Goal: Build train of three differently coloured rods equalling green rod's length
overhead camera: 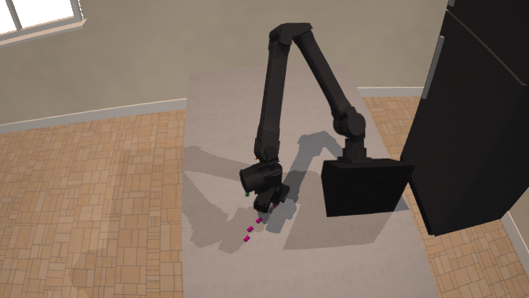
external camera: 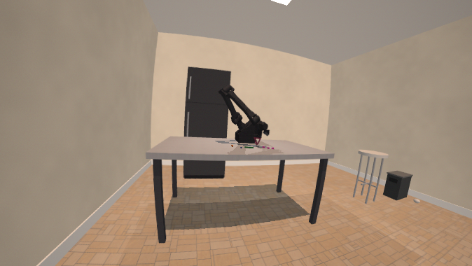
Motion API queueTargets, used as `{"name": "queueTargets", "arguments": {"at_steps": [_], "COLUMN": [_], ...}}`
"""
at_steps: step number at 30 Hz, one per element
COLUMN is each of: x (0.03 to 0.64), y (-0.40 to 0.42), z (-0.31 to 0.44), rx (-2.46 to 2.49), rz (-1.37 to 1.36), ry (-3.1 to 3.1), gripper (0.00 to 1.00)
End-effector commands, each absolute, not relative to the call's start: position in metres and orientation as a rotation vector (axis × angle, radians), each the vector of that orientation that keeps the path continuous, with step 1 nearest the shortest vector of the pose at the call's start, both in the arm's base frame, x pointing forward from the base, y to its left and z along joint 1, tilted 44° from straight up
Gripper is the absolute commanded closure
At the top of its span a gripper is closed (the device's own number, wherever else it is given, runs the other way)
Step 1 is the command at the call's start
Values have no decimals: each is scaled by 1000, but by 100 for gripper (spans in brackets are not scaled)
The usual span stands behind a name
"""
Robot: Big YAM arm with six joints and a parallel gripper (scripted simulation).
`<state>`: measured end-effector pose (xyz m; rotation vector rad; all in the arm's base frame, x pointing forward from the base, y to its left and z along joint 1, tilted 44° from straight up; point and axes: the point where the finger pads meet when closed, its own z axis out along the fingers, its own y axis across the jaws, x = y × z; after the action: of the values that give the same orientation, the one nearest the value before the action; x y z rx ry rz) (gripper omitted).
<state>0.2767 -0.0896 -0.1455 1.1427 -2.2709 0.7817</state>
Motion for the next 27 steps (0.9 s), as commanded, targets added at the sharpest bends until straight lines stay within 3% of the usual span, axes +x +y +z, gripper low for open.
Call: {"name": "queueTargets", "arguments": {"at_steps": [1,27], "x": [295,277], "y": [-91,-100], "z": [-138,-154], "rx": [1140,1141], "rz": [802,780], "ry": [-2303,-2273], "gripper": [77,77]}}
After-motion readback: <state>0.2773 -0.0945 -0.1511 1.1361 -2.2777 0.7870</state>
